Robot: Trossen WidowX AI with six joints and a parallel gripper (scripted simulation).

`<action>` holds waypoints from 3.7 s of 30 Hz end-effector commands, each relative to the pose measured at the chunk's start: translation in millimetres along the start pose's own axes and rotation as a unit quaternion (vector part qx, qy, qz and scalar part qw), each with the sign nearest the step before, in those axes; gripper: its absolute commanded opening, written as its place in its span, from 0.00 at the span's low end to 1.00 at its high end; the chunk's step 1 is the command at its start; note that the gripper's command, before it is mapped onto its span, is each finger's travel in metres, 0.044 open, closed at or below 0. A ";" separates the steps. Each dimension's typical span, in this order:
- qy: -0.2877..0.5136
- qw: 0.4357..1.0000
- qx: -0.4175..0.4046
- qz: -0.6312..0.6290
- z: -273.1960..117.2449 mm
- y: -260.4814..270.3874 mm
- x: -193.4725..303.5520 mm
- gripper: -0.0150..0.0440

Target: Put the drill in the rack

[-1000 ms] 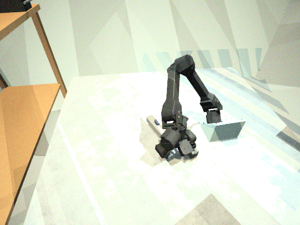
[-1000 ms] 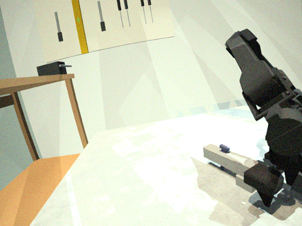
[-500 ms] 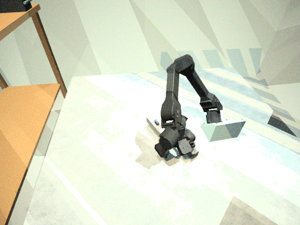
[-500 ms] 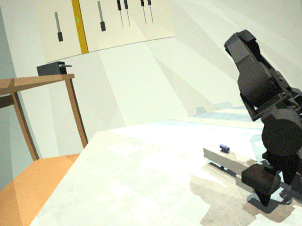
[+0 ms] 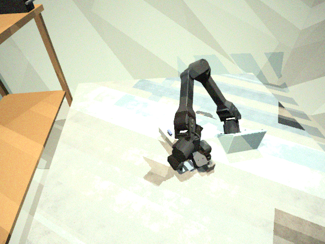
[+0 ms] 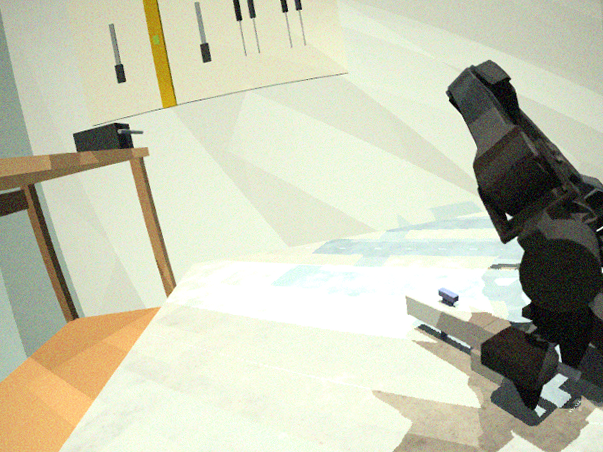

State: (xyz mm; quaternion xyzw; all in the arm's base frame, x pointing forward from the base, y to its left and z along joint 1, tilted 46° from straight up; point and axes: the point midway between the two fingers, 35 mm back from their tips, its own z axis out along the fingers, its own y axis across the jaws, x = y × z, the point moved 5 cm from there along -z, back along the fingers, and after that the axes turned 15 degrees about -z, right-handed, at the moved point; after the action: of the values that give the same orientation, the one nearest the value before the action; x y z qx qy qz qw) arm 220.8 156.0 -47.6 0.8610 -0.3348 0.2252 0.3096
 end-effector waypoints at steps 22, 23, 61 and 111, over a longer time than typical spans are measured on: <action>0.002 1.000 -0.001 -0.003 -1.7 1.5 -0.7 0.25; 0.002 1.000 -0.001 -0.003 -1.8 1.7 -0.8 0.25; 0.001 1.000 -0.001 -0.003 -5.7 -7.2 -27.1 0.25; 0.000 1.000 0.000 -0.003 -14.3 -13.6 -66.0 0.25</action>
State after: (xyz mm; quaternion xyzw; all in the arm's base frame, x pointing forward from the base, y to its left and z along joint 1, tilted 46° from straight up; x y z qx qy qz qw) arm 183.7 200.6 -84.2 0.8619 -0.3303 0.2247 0.3123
